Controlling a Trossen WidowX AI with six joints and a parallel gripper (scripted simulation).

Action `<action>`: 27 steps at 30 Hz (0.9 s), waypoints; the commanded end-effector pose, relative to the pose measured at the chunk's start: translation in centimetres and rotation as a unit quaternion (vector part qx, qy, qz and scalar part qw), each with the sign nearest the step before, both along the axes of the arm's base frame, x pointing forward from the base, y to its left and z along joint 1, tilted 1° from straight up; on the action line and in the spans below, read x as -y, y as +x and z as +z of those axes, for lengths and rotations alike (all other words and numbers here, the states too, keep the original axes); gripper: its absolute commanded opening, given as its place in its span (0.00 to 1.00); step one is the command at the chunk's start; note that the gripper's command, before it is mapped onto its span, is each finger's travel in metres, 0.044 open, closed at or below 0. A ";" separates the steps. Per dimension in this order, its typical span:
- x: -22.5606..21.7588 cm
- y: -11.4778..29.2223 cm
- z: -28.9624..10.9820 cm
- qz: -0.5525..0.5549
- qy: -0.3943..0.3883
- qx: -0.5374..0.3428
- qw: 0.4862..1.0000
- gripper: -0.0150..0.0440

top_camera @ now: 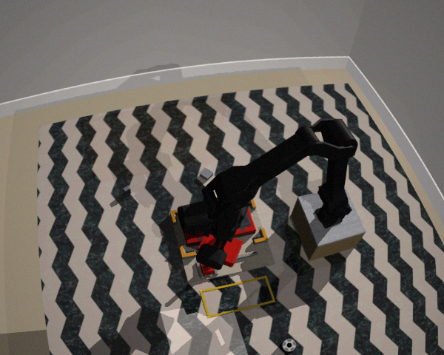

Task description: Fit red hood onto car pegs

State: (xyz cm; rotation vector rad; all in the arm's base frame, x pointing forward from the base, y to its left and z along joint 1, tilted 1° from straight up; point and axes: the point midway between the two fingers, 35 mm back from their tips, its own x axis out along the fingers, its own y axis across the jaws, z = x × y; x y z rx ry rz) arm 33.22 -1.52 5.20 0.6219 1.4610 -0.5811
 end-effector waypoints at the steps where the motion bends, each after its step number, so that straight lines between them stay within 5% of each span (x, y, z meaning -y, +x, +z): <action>1: 1.1 0.2 -0.2 0.030 -0.001 -0.003 1.000 0.25; 27: 7.9 0.1 -0.1 0.200 -0.006 -0.002 0.980 0.25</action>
